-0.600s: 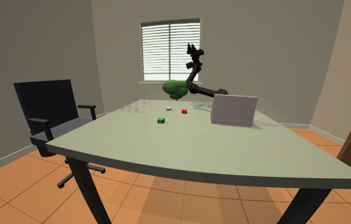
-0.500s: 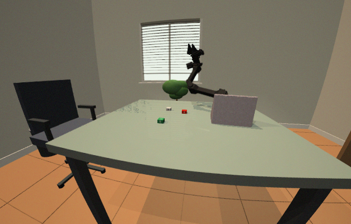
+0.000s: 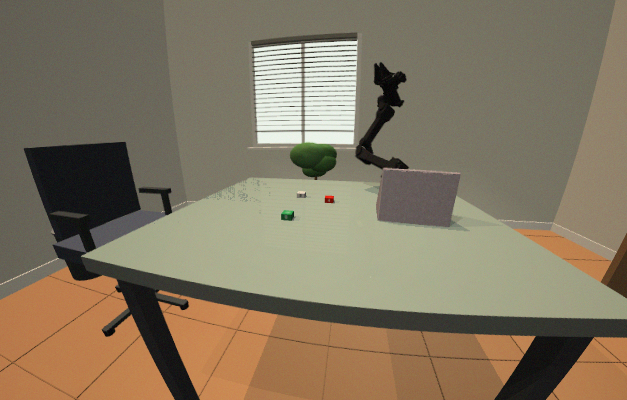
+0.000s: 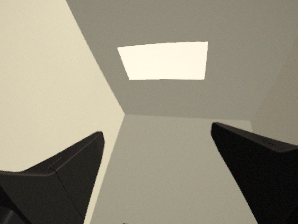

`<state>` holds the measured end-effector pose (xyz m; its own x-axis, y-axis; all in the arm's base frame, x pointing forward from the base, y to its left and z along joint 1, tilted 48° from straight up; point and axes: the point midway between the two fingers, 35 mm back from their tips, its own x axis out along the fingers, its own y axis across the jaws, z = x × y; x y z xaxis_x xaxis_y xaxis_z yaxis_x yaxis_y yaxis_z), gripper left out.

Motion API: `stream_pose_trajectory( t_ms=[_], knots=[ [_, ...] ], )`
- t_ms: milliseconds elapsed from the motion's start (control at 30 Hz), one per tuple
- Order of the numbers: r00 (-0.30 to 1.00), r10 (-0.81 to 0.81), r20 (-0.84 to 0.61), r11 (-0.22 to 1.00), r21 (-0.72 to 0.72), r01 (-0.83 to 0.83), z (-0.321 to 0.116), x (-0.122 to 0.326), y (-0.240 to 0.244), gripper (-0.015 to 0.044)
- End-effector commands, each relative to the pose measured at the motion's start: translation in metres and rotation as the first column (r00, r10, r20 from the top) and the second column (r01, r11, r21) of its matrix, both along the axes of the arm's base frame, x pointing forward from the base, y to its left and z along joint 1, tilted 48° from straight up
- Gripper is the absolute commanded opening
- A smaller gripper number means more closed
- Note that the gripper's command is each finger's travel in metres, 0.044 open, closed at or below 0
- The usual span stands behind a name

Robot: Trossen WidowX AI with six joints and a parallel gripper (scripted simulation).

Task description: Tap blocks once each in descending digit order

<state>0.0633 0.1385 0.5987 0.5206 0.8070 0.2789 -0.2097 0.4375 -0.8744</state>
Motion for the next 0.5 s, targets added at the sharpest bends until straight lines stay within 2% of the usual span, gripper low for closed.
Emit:
stream_pose_trajectory(
  t_ms=[0, 233, 467],
  knots=[
    [0.997, -0.078, -0.025, 0.993, -0.086, 0.075, -0.035, -0.018, 0.058, 0.04],
    [0.976, -0.194, -0.096, 0.962, -0.214, 0.17, -0.092, -0.005, 0.118, 0.04],
    [0.88, -0.412, -0.236, 0.87, -0.388, 0.303, -0.183, 0.05, 0.162, 0.04]
  ],
)
